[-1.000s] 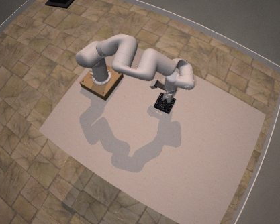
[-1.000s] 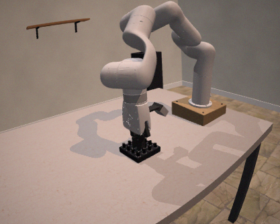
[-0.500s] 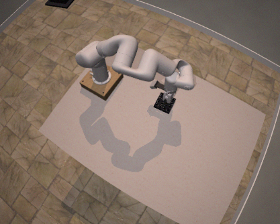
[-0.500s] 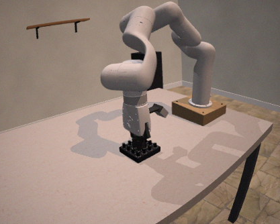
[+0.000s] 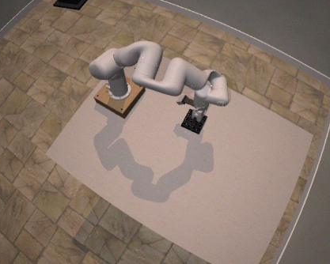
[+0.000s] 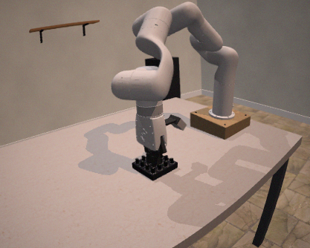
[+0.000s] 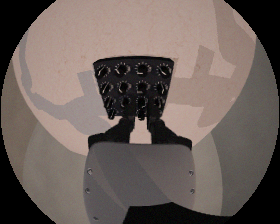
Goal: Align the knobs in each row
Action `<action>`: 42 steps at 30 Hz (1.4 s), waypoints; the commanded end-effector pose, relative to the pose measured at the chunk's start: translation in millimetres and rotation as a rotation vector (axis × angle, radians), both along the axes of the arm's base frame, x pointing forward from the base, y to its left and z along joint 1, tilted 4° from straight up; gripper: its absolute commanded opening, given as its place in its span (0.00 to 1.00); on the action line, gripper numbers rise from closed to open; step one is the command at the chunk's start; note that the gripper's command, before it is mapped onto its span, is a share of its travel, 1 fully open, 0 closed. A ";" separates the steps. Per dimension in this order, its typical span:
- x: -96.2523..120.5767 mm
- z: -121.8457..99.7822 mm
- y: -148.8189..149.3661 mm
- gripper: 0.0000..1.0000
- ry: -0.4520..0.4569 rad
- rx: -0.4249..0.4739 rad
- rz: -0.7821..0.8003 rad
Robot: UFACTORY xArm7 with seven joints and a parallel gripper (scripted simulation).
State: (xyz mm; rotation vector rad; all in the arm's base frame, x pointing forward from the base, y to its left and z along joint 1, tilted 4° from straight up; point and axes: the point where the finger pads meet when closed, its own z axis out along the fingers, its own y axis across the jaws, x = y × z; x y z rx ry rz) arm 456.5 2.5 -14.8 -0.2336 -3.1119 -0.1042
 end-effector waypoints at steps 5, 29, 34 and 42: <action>1.3 1.3 -0.1 0.19 -0.003 0.000 0.000; 1.3 1.3 -0.1 0.08 -0.003 0.000 0.000; 1.3 1.3 -0.1 0.08 -0.003 0.000 0.000; 1.3 1.3 -0.1 0.08 -0.003 0.000 0.000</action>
